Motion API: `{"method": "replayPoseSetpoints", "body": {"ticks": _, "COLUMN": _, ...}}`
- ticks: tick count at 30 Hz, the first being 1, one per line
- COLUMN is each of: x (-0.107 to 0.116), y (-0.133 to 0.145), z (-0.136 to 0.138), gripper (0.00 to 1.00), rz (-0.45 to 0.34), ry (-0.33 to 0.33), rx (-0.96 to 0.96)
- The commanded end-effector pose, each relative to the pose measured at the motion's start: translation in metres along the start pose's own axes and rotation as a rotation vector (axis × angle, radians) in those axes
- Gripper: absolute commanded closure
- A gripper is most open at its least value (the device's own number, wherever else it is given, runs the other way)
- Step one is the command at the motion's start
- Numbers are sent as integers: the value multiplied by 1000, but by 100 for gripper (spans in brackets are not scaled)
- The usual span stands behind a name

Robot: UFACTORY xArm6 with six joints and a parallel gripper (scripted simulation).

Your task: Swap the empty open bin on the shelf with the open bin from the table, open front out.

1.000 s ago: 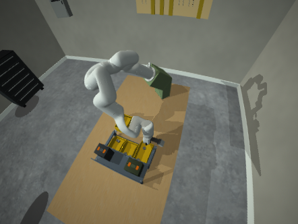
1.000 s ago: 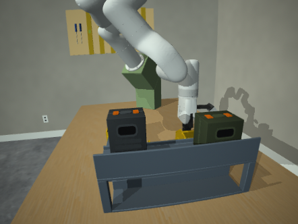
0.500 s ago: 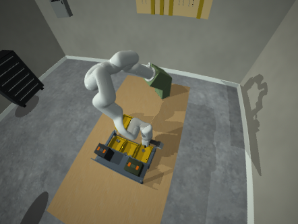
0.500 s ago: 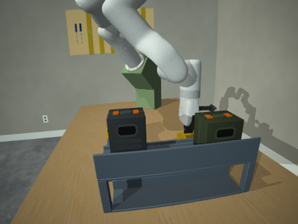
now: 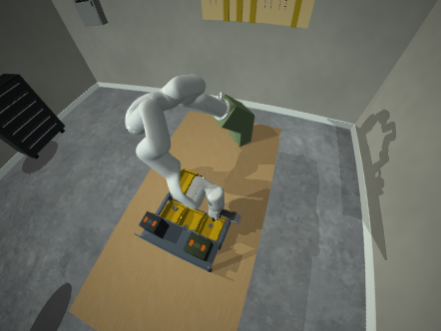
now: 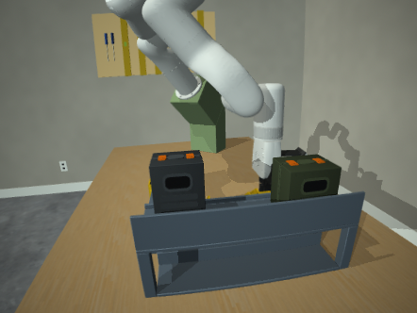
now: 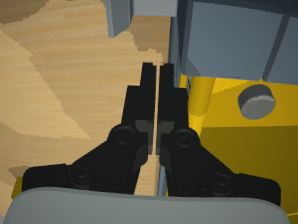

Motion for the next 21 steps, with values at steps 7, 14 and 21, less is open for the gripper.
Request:
{"method": "replayPoseSetpoints", "body": {"ticks": 7, "x": 1, "y": 1, "z": 8, "gripper": 100, "rz": 1, "ry": 2, "rx": 0}}
{"method": "replayPoseSetpoints", "body": {"ticks": 14, "x": 1, "y": 2, "z": 10, "gripper": 100, "rz": 1, "ry": 2, "rx": 0}}
{"method": "replayPoseSetpoints", "body": {"ticks": 21, "x": 1, "y": 2, "z": 10, "gripper": 100, "rz": 1, "ry": 2, "rx": 0}}
Point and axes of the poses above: the point where the finger pads meet when closed, its own x axis back along the fingers, its own z axis across the jaws, y = z × x, the point moved 8 cm from there along x, back along the fingers, and after that the axes turned 14 degrees about x, right-handed, at the moved point
